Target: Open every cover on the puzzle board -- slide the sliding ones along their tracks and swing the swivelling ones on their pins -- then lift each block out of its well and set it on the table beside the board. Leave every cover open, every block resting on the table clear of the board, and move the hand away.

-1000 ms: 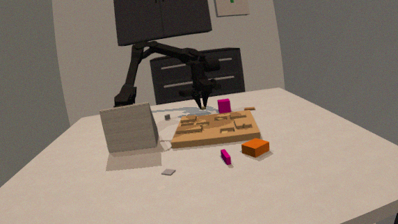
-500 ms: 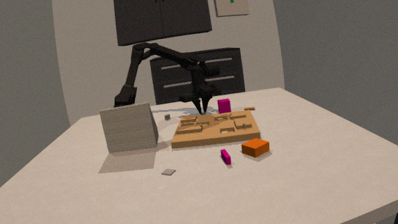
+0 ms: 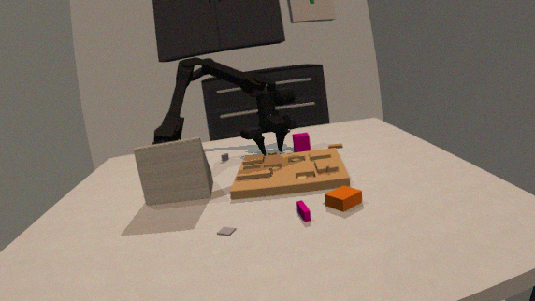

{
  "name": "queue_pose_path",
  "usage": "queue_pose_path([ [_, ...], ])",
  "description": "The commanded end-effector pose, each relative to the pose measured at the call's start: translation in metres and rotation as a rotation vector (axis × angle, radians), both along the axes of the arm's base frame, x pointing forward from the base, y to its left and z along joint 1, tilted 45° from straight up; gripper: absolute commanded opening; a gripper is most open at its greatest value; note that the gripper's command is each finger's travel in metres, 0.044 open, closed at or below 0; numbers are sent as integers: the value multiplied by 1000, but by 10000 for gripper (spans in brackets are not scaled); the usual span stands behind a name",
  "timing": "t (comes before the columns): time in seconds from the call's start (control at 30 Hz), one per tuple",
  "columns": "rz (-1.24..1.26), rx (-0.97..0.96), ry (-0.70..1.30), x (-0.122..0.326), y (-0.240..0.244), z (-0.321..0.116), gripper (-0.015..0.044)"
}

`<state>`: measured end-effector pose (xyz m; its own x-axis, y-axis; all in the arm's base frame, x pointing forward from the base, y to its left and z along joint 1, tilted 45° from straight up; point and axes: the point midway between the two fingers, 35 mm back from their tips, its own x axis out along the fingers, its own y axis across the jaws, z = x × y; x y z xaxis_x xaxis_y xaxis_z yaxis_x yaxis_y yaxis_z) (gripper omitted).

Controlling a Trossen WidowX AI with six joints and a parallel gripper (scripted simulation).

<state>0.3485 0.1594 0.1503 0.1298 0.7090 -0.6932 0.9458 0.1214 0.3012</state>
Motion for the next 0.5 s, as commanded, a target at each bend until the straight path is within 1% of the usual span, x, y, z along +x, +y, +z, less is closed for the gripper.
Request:
queue_pose_path([
  [0.0,1,0,-1,0,0,0,395],
  [0.07,1,-1,-1,0,-2,2,440],
  [0.47,-2,-7,2,-3,-29,26,440],
])
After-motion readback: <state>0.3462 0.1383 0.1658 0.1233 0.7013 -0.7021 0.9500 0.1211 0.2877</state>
